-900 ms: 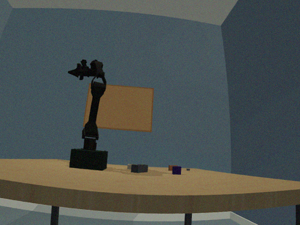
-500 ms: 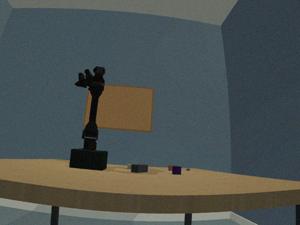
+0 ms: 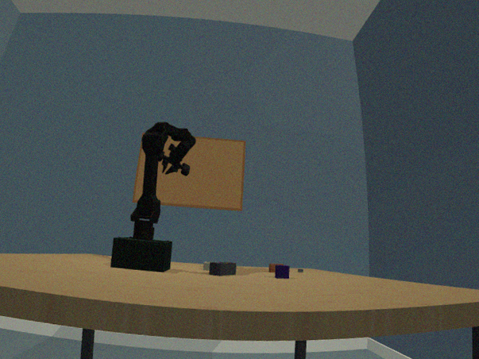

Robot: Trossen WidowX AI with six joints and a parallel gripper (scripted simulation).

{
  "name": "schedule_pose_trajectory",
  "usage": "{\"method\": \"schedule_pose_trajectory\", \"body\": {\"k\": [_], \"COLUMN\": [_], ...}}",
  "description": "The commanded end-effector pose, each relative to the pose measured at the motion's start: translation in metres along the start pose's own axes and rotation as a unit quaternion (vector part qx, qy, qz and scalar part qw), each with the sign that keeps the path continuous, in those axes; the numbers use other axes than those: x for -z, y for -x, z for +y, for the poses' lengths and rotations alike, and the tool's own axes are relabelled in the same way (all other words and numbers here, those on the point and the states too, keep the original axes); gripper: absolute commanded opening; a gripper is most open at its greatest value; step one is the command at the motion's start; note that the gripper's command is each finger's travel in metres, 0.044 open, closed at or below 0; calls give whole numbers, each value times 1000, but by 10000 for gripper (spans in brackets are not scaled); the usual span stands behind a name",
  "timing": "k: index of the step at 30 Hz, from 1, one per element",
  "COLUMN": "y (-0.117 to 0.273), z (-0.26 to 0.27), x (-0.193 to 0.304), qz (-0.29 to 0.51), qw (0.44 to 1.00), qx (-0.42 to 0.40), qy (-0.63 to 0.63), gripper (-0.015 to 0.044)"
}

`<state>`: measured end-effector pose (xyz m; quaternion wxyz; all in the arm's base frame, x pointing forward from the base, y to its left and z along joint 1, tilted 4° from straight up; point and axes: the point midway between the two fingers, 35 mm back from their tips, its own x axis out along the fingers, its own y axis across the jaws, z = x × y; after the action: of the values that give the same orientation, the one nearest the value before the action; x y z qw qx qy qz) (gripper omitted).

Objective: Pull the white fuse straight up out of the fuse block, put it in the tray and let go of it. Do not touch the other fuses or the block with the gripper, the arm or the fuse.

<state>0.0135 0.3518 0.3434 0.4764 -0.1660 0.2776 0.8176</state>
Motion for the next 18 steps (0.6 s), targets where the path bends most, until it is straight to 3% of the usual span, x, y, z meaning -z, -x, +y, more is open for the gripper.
{"method": "schedule_pose_trajectory", "body": {"k": [1,9,18], "y": [11,60,138], "z": [-64,-172,-242], "x": [26,103,224], "qz": [14,22,14], "qw": [993,931,787], "qx": [86,241,385], "qy": [-80,-273,-481], "gripper": [68,68,68]}}
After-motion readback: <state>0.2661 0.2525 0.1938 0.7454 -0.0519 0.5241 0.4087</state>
